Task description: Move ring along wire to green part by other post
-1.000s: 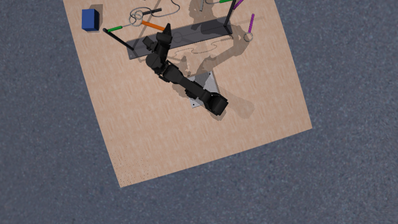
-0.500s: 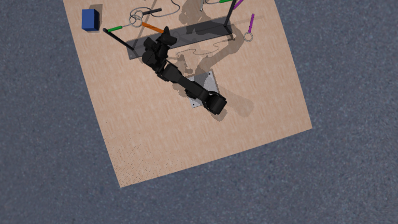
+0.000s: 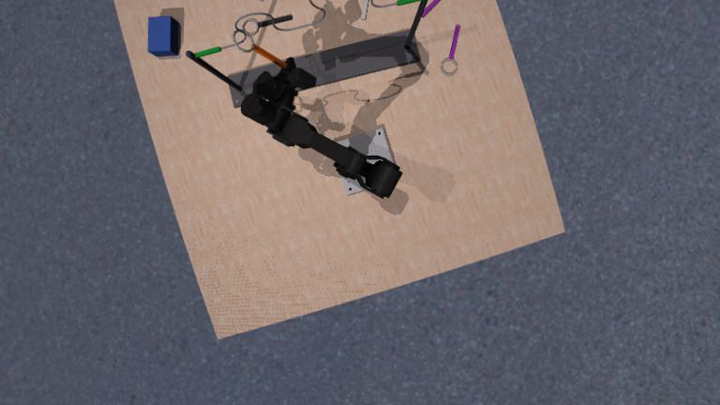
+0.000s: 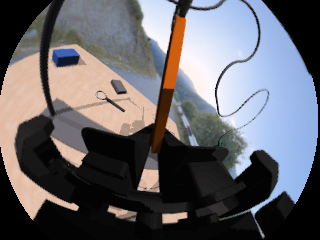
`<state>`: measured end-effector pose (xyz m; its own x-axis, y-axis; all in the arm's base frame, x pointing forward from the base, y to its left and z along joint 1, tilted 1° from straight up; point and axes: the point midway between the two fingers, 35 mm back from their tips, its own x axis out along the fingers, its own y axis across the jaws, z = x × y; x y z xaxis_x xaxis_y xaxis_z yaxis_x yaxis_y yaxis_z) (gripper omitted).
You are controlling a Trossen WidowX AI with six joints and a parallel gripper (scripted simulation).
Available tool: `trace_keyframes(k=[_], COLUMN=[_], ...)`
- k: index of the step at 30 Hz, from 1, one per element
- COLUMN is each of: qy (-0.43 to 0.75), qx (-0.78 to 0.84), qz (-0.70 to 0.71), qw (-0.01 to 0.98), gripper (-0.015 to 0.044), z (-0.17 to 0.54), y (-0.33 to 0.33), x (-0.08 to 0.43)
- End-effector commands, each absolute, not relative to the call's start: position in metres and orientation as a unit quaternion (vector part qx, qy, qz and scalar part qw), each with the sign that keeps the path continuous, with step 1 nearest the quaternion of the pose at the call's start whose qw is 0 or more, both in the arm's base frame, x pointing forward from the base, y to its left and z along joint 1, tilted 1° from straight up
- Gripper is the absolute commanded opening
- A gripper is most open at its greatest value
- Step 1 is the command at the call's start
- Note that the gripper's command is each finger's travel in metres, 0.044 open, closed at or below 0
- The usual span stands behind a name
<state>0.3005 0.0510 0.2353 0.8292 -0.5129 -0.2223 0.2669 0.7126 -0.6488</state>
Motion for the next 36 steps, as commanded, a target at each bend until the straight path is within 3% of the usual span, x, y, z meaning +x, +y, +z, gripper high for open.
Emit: trace_keyframes(k=[1,20,36], qy=[0.199,0.201,0.199], qx=[-0.264,-0.07,0.001], qz=[-0.207,-0.17,-0.155], qw=[0.921,0.962,0.968], gripper=[-0.015,-0.015,-0.015], z=[0.226,0.203,0.202], y=[0.065,0.129,0.162], x=[0.304,0.316,0.322])
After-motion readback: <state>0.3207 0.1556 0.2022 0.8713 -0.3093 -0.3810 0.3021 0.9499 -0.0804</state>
